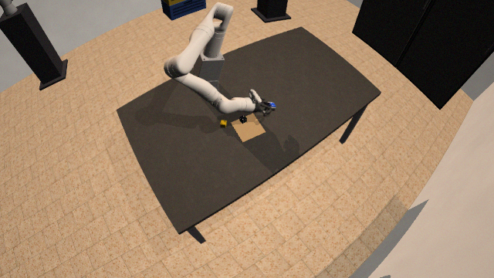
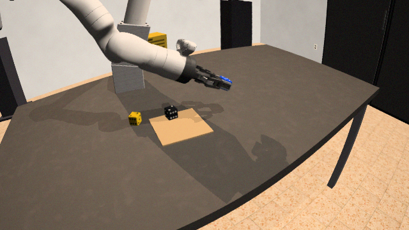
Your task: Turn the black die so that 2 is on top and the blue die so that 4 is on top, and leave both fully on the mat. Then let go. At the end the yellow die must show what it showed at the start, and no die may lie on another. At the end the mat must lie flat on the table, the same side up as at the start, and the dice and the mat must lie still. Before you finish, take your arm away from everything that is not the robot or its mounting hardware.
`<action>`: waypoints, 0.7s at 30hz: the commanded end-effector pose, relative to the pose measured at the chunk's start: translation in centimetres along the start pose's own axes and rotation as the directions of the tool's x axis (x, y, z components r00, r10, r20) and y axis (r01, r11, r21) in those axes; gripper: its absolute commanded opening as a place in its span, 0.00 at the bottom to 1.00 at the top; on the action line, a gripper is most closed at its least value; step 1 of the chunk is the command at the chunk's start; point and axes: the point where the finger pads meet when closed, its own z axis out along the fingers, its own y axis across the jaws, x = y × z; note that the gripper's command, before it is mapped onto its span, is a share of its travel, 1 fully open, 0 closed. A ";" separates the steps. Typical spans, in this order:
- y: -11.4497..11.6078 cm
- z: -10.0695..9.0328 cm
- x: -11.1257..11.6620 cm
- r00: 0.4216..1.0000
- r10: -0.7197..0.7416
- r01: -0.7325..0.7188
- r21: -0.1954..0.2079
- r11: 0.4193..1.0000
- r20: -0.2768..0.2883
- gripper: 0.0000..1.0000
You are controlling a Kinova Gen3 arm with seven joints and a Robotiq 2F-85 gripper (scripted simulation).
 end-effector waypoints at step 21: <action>-0.1 2.8 -5.0 1.000 0.003 -0.003 0.001 1.000 -0.002 0.26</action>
